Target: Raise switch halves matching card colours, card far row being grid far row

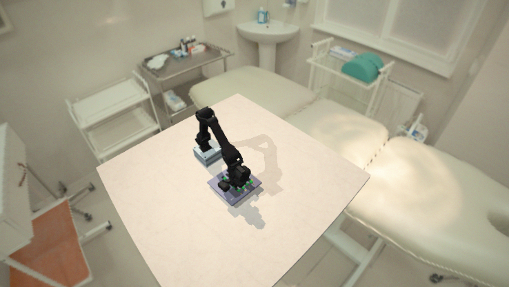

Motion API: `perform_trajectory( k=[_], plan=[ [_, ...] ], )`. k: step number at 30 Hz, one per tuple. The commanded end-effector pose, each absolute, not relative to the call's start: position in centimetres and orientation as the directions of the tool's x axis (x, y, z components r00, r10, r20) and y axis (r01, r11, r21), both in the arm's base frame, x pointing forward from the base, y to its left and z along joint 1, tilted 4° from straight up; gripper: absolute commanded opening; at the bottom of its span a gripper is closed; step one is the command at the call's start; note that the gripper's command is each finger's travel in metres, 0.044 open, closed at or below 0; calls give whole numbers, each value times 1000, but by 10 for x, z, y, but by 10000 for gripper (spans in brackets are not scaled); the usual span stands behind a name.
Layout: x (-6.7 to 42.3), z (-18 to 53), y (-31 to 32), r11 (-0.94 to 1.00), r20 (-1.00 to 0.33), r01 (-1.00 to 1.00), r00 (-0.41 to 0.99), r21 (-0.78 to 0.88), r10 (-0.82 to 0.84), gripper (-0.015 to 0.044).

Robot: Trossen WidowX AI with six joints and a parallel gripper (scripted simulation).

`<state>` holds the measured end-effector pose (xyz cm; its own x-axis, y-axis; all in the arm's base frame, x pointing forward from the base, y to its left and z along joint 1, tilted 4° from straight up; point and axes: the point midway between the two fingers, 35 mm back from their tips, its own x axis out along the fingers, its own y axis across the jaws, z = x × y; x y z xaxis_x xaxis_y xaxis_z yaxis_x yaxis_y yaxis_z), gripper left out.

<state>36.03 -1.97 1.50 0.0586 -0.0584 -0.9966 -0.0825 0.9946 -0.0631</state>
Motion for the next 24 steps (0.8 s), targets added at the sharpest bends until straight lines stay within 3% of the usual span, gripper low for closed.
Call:
perform_trajectory(
  k=[1, 8, 15, 24],
  plan=[
    [364, 52, -17, 994, -996, -83, 65, -64, -59, 0],
    [360, 76, -14, 994, -997, -84, 56, -64, -59, 0],
    [297, 68, 40, 995, -997, -85, 50, -58, -53, 0],
    [298, 33, 39, 995, -998, -85, 24, -58, -56, 0]
  ],
)
